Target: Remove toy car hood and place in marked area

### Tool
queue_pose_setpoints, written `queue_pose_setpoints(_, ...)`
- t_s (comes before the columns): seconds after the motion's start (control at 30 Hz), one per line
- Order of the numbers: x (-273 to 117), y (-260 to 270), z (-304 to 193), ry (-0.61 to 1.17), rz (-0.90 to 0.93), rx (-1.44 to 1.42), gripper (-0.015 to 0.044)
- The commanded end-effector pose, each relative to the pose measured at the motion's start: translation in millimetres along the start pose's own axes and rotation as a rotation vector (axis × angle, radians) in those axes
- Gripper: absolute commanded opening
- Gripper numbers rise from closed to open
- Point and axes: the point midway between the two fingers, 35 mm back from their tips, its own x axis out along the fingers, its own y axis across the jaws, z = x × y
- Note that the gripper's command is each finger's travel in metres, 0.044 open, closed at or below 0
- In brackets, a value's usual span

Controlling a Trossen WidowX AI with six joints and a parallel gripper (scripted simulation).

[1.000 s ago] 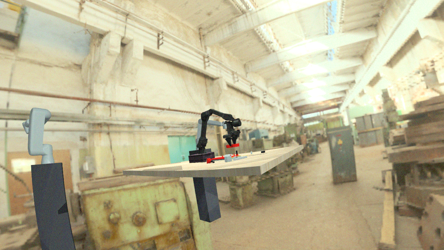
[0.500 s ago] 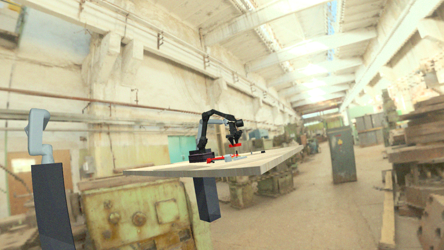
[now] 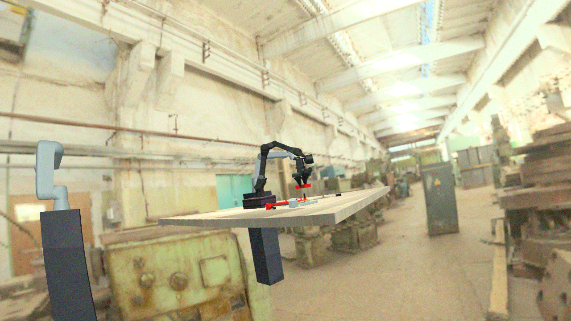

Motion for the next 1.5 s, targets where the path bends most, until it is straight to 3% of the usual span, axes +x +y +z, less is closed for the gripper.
queue_pose_setpoints(0.0, 2, 1, -2, 0.002, -0.004, 0.011, 0.0)
queue_pose_setpoints(1.47, 37, 2, 0, 0.001, -0.004, 0.011, 0.0)
